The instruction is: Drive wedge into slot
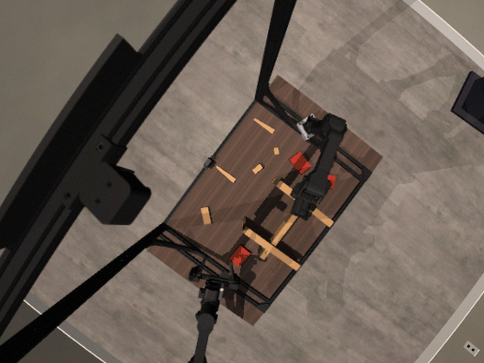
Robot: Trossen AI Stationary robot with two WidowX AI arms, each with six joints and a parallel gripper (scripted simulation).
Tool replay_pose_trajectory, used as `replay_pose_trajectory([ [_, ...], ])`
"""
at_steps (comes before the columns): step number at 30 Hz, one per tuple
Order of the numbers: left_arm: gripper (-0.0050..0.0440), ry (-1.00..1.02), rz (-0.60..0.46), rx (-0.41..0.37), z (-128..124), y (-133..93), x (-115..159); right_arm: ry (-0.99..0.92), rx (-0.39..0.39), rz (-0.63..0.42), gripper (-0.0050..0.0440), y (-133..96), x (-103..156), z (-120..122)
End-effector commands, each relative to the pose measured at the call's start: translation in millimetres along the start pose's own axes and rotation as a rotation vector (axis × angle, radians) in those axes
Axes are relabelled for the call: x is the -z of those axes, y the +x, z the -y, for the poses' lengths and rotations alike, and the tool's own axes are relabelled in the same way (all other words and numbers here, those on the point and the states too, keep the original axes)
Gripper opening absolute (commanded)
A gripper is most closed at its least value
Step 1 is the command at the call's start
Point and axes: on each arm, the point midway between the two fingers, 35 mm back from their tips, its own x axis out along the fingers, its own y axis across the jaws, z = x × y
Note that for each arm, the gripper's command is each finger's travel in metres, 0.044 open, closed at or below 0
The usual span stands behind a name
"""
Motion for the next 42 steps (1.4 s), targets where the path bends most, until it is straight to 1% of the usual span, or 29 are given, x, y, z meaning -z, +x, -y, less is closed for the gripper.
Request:
replay_pose_trajectory([
  [1, 0.0000, -0.001, -0.002, 0.000, 0.1, 2.1, -2.1, 0.001, -0.001, -0.005, 0.0440, 0.0, 2.1, 0.0],
  [21, 0.0000, -0.001, -0.002, 0.000, 0.8, 13.4, -11.9, 0.001, -0.001, -0.005, 0.0440, 0.0, 2.1, 0.0],
  [22, 0.0000, 0.002, 0.000, -0.003, -0.6, 10.7, -9.9, 0.001, -0.001, -0.005, 0.0440, 0.0, 2.1, 0.0],
  [42, 0.0000, 0.002, 0.000, -0.002, -0.4, 11.4, -10.1, 0.002, 0.000, 0.001, 0.0440, -0.2, -0.3, -0.1],
])
